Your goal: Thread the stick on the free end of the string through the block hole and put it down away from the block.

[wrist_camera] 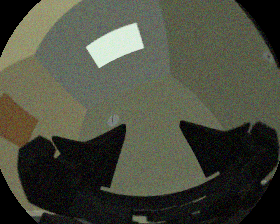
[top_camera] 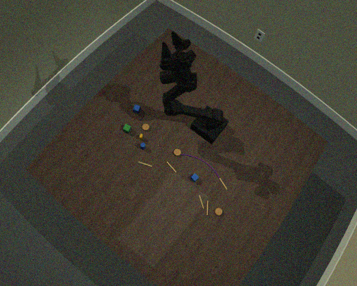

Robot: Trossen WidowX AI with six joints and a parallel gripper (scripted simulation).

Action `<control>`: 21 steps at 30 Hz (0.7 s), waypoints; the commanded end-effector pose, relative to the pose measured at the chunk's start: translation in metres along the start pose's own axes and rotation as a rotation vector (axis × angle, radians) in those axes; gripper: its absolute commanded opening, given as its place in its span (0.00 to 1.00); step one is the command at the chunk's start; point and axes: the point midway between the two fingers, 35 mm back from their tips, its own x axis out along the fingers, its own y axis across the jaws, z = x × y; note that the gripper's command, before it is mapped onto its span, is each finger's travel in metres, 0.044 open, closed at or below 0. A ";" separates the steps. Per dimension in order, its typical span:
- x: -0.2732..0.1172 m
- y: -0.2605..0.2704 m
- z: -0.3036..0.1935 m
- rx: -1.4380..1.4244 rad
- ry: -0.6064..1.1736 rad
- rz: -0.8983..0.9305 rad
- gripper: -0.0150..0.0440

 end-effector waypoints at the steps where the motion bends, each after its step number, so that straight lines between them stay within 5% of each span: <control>1: 0.000 0.000 0.000 0.000 0.000 0.000 0.98; 6: 0.000 -0.009 0.022 -0.042 -0.057 -0.011 1.00; 21: -0.063 -0.072 0.237 -0.751 -0.623 -0.346 1.00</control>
